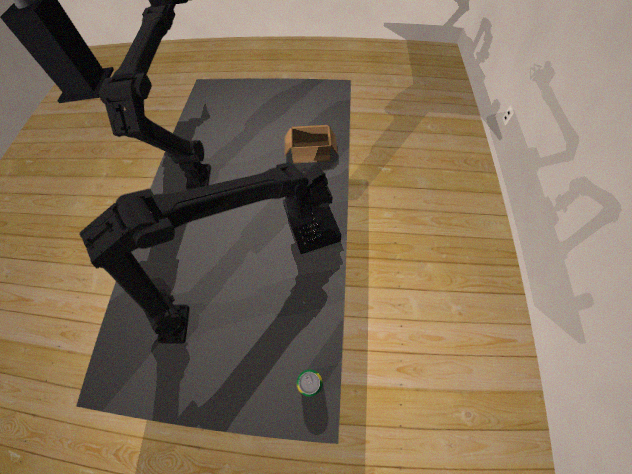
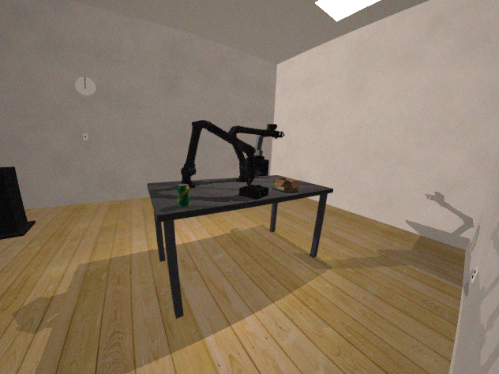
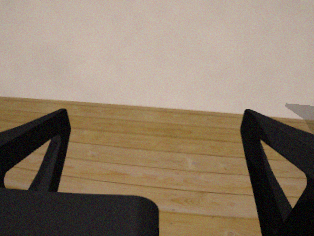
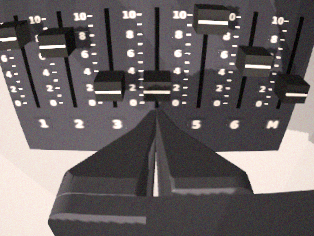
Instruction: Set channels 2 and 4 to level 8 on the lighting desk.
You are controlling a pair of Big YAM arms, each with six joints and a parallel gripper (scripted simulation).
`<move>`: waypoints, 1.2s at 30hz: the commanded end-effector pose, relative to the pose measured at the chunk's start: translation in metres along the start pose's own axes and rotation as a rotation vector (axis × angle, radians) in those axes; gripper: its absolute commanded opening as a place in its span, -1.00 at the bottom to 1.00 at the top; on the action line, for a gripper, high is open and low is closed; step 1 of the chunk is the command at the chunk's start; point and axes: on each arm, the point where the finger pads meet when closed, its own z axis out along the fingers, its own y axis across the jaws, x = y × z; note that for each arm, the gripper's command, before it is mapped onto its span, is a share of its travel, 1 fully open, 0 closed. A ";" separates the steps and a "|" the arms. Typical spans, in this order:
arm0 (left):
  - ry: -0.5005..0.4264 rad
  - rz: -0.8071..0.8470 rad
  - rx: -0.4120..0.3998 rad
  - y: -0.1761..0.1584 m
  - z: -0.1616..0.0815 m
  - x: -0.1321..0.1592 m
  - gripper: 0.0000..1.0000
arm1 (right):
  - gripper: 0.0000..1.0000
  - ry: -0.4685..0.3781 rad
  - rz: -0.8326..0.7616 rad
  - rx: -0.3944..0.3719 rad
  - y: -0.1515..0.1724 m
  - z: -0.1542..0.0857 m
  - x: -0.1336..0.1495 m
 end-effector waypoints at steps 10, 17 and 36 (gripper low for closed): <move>-0.028 0.012 0.000 0.001 0.000 -0.020 1.00 | -1.00 0.002 -0.001 0.002 0.001 0.011 -0.004; -0.028 0.012 0.000 0.001 0.000 -0.020 1.00 | -1.00 -0.006 -0.001 -0.001 0.002 0.008 -0.008; -0.028 0.012 0.000 0.001 0.000 -0.020 1.00 | -1.00 -0.037 0.000 -0.012 0.003 -0.007 -0.028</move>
